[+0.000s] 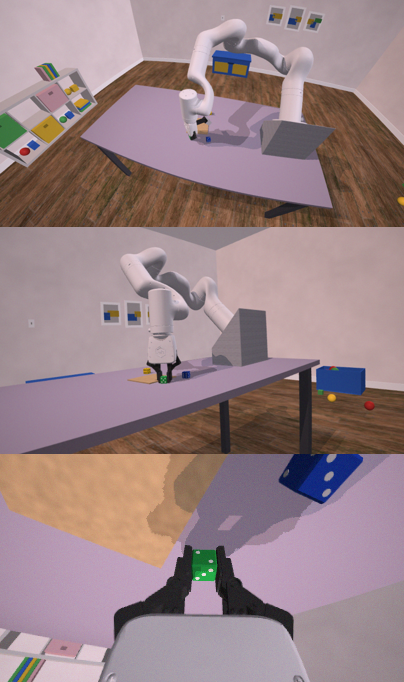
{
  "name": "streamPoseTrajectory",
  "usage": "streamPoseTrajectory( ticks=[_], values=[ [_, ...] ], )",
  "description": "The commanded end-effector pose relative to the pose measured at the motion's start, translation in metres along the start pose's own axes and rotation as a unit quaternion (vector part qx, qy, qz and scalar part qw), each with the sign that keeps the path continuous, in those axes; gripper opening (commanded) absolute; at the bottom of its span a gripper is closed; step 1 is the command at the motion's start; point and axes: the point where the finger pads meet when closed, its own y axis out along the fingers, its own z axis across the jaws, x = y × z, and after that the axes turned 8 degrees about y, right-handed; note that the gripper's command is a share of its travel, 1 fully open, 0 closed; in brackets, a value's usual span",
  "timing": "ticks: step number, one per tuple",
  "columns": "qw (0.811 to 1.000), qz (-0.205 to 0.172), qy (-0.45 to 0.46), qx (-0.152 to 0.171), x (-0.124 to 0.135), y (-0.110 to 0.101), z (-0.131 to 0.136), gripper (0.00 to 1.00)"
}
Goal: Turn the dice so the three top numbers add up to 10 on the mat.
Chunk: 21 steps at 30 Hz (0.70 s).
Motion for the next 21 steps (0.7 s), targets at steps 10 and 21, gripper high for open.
streamPoseTrajectory(
  ticks=[10,21],
  values=[
    [1.0,-0.001,0.0,0.0,0.001,-0.007,0.0,0.21],
    [1.0,-0.001,0.0,0.0,0.001,-0.067,0.0,0.21]
  ],
)
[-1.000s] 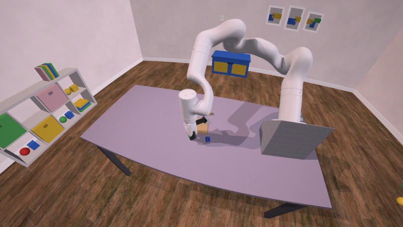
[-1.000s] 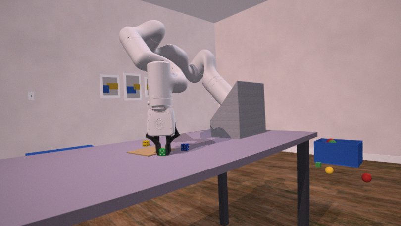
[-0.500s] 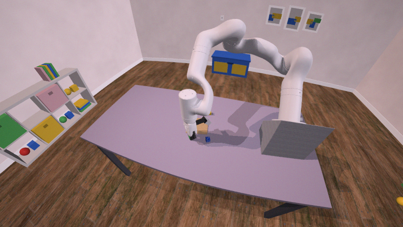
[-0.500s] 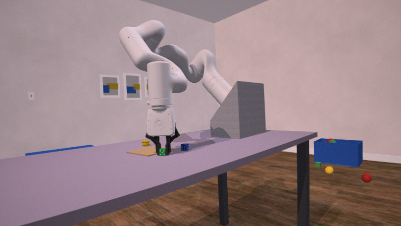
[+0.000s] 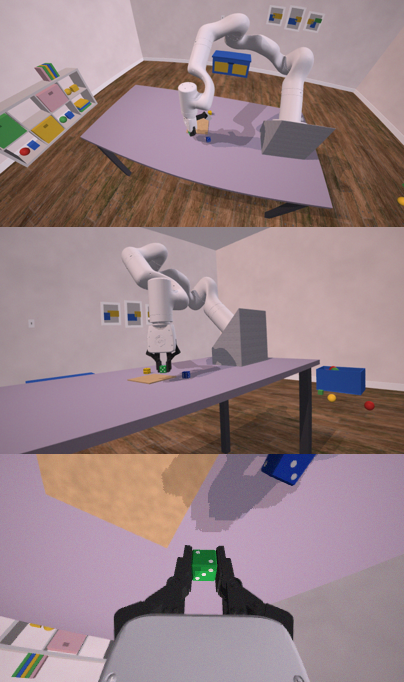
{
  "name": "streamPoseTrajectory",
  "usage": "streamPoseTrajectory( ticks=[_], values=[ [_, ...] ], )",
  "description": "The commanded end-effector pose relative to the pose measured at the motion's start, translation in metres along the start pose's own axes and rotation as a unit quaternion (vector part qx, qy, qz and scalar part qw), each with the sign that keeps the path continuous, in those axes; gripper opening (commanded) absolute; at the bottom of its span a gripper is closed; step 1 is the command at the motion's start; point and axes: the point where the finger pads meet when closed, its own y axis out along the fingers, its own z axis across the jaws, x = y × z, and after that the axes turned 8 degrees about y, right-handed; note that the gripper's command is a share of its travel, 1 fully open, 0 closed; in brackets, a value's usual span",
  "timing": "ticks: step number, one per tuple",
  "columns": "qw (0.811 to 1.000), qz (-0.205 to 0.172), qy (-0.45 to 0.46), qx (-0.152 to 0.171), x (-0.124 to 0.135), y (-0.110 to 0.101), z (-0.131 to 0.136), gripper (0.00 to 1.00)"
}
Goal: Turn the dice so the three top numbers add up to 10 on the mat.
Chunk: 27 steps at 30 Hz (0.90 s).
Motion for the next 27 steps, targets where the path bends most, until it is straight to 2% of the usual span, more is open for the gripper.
streamPoseTrajectory(
  ticks=[1,7,27],
  values=[
    [1.0,0.0,0.0,0.0,0.0,-0.035,-0.001,0.21],
    [1.0,0.0,0.0,0.0,0.0,-0.061,-0.001,0.21],
    [1.0,0.0,-0.018,0.0,0.001,-0.062,0.0,0.21]
  ],
)
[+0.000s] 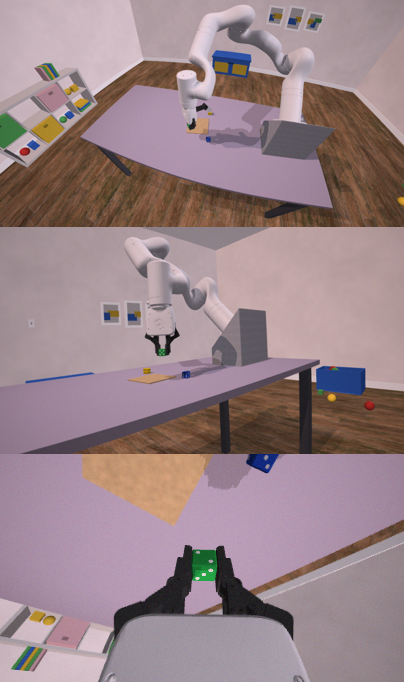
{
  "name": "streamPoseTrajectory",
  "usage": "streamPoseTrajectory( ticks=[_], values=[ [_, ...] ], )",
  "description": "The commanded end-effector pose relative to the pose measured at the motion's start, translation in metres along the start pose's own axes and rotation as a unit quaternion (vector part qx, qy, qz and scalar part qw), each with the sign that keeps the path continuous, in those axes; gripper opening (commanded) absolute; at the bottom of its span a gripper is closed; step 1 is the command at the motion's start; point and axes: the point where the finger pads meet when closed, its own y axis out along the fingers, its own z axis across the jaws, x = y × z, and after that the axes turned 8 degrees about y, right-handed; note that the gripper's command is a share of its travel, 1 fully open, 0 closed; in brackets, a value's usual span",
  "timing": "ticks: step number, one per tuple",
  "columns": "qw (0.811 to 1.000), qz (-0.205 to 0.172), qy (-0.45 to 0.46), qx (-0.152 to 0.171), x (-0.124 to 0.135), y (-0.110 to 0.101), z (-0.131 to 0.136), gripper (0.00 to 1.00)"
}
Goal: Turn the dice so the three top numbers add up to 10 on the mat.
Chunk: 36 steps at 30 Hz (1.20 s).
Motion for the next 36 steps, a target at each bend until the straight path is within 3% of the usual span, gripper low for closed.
streamPoseTrajectory(
  ticks=[1,13,16,18,27,31,34,36],
  values=[
    [1.0,-0.001,-0.018,0.0,0.0011,-0.0008,0.0,0.21],
    [0.978,-0.001,-0.207,0.0,0.0044,0.001,0.0035,0.21],
    [0.977,-0.001,-0.215,0.0,0.0045,0.001,0.0037,0.21],
    [0.962,-0.001,-0.274,0.0,0.0056,0.0016,0.0048,0.21],
    [0.925,-0.001,-0.379,0.0,0.0075,0.0026,0.0069,0.21],
    [0.894,-0.001,-0.447,0.0,0.0088,0.0033,0.0083,0.21],
    [0.893,-0.001,-0.451,0.0,0.0088,0.0034,0.0084,0.21],
    [0.863,-0.001,-0.505,-0.001,0.0099,0.004,0.0095,0.21]
  ],
)
